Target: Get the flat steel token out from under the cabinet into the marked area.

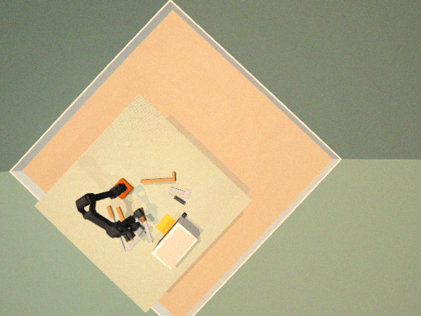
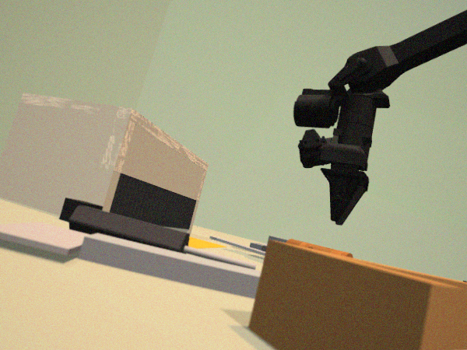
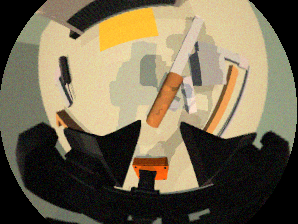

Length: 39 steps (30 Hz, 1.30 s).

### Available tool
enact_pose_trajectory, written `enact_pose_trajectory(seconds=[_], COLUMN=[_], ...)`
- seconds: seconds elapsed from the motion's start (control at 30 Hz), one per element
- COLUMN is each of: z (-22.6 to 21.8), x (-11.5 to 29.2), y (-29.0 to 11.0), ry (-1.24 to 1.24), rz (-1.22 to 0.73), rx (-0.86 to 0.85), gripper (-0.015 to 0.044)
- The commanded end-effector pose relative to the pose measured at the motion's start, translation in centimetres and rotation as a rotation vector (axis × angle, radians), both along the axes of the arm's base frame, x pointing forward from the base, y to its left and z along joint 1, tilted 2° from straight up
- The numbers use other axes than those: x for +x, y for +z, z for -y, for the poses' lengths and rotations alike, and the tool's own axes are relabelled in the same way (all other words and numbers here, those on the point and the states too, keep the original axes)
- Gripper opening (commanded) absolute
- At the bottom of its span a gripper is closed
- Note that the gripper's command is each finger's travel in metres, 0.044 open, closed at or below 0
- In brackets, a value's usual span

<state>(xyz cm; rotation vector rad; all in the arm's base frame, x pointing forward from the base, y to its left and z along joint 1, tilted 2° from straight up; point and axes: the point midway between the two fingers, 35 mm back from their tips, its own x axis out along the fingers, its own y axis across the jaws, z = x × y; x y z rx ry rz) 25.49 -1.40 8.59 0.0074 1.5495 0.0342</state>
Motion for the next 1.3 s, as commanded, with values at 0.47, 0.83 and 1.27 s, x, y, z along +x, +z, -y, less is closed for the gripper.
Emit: enact_pose_trajectory(seconds=[0.47,0.83,1.27], z=[0.01,0.00,0.00], x=[0.00,0.00,0.00], y=[0.03,0.03,0.03], ry=[0.147,0.234,0.337], rz=[0.003,0.006,0.008], rx=[-0.005,-0.006,-0.009], gripper=[0.0270,0.0270,0.0270])
